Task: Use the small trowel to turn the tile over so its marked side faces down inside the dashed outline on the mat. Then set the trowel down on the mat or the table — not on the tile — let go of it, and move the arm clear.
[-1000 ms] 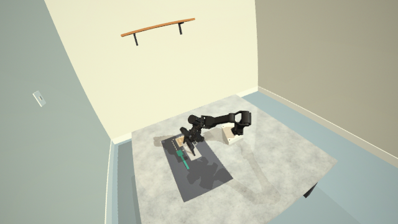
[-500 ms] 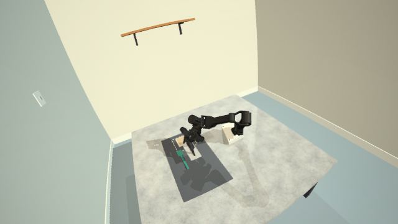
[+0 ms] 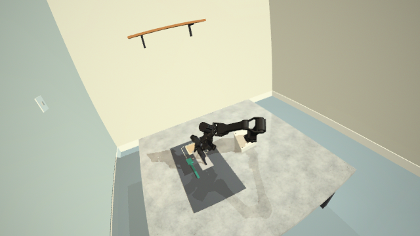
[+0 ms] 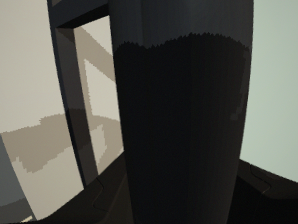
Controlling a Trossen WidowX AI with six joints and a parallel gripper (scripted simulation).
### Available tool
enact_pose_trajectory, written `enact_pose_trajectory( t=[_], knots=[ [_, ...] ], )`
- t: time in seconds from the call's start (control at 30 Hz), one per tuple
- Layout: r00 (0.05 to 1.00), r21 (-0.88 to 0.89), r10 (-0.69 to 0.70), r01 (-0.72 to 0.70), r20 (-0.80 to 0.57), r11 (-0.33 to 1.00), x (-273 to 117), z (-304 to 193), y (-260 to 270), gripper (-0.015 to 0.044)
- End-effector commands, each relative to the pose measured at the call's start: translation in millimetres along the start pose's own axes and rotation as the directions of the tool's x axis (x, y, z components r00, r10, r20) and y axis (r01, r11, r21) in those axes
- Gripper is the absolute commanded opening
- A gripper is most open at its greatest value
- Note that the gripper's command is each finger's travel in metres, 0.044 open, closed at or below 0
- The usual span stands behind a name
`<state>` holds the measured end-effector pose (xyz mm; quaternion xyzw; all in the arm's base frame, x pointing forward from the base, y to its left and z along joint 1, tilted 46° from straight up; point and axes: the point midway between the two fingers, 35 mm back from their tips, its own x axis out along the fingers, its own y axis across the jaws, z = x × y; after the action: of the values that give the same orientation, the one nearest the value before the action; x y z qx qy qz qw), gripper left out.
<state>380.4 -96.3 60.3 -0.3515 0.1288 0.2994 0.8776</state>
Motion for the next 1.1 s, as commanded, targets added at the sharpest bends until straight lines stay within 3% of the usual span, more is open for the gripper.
enact_pose_trajectory(
  t=[0.0,1.07],
  knots=[
    [1.0,-0.01,-0.002,0.003,0.001,1.0,0,15,1,0.0],
    [0.999,-0.06,0.006,-0.003,0.038,0.998,-8,123,50,0.0]
  ],
)
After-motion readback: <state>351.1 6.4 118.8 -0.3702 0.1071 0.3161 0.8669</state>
